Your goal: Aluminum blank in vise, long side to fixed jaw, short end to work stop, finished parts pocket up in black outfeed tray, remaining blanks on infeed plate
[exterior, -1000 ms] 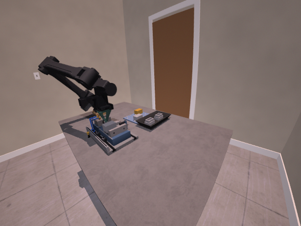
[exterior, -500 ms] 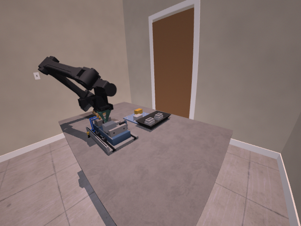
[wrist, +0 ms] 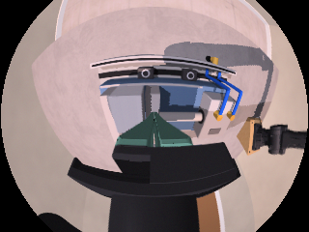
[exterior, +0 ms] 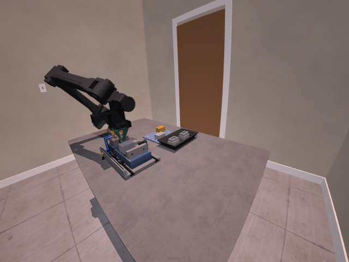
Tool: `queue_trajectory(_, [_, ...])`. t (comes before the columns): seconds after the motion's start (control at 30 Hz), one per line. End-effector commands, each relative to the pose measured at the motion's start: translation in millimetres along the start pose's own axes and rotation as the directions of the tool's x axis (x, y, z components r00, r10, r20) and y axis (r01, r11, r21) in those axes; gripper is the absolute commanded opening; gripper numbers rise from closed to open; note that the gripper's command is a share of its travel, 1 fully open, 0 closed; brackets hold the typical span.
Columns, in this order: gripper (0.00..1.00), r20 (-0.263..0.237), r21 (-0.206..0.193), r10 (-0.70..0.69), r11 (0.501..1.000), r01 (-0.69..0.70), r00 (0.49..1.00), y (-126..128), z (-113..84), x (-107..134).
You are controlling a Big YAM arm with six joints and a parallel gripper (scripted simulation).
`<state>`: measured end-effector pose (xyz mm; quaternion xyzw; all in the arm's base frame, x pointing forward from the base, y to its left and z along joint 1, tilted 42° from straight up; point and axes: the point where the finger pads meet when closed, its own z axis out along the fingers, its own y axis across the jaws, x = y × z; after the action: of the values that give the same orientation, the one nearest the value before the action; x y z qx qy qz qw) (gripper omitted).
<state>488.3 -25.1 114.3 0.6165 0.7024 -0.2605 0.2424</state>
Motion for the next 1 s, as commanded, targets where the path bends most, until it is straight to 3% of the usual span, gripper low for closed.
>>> queue_trajectory(0.0, [0.00,-0.003,-0.053,0.032,0.998,-0.032,0.999,21.3,-17.5,-13.3])
queue_trajectory(0.97, [0.00,-0.003,-0.046,0.035,0.998,-0.035,0.999,21.9,-16.5,-17.6])
